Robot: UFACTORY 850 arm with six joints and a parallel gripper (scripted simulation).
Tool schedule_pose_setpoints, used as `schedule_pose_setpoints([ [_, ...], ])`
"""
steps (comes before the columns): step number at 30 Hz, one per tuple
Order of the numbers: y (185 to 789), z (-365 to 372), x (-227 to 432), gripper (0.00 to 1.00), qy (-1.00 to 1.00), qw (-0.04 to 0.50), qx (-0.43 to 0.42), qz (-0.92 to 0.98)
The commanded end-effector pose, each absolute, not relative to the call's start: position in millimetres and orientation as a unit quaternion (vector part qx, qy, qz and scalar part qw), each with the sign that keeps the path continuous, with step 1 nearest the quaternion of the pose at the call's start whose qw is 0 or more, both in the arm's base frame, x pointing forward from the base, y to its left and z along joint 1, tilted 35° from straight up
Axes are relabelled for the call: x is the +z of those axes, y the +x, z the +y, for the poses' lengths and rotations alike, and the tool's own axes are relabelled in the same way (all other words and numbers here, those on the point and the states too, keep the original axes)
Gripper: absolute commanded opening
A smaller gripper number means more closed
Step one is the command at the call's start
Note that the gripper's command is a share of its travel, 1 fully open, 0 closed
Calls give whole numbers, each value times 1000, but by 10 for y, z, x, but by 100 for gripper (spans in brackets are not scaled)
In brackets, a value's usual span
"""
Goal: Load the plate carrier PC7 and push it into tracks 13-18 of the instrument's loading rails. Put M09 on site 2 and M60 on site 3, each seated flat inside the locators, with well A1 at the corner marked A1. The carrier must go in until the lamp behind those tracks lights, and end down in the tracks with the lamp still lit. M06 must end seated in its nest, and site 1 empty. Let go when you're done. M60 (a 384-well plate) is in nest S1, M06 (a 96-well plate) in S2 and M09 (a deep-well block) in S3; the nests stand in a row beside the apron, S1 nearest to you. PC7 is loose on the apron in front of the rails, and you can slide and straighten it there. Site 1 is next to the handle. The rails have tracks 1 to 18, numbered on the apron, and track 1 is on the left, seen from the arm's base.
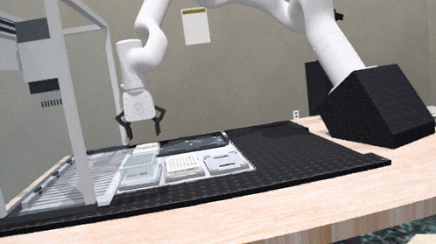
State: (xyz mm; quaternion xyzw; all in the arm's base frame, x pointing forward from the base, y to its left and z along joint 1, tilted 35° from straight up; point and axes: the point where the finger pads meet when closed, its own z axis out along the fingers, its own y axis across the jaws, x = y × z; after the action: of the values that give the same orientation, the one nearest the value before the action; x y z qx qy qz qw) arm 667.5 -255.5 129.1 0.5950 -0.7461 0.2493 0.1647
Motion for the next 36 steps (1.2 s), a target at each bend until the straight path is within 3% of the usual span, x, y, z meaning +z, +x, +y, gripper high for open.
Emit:
schedule_pose_setpoints([
  [1,6679,-2522,1344,100,595,164,250,-746],
  [36,6653,-2228,1769,100,595,164,250,-746],
])
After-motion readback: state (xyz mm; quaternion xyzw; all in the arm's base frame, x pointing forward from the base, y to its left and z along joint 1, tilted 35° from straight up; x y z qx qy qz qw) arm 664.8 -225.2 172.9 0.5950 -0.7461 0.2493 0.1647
